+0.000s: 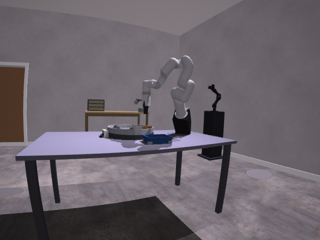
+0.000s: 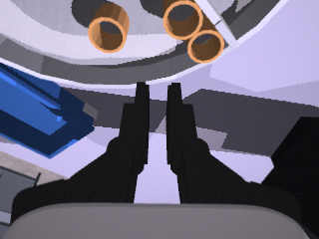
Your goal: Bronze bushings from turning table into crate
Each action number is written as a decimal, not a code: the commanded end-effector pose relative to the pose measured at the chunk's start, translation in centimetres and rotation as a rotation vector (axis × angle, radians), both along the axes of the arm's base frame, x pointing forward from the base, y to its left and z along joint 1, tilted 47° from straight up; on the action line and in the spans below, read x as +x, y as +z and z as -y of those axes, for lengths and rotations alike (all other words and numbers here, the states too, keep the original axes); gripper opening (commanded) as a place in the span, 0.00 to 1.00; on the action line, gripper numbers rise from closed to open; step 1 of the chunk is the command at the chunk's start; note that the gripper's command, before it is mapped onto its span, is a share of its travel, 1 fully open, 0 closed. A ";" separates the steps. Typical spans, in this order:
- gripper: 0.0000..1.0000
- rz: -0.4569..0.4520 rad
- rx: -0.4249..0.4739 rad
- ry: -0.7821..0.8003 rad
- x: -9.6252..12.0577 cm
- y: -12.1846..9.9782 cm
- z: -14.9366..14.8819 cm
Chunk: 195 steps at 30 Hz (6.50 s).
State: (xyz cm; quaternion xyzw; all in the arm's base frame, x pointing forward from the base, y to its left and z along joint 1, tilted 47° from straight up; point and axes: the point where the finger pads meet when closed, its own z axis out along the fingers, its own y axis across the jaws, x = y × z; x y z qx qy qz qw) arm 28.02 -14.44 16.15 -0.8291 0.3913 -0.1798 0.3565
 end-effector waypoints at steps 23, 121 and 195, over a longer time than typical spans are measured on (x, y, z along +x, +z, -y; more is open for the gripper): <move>0.15 0.002 -0.002 -0.003 0.0 0.1 0.1; 0.15 0.002 -0.002 -0.003 0.0 0.1 0.1; 0.15 0.002 -0.002 -0.003 0.0 0.1 0.1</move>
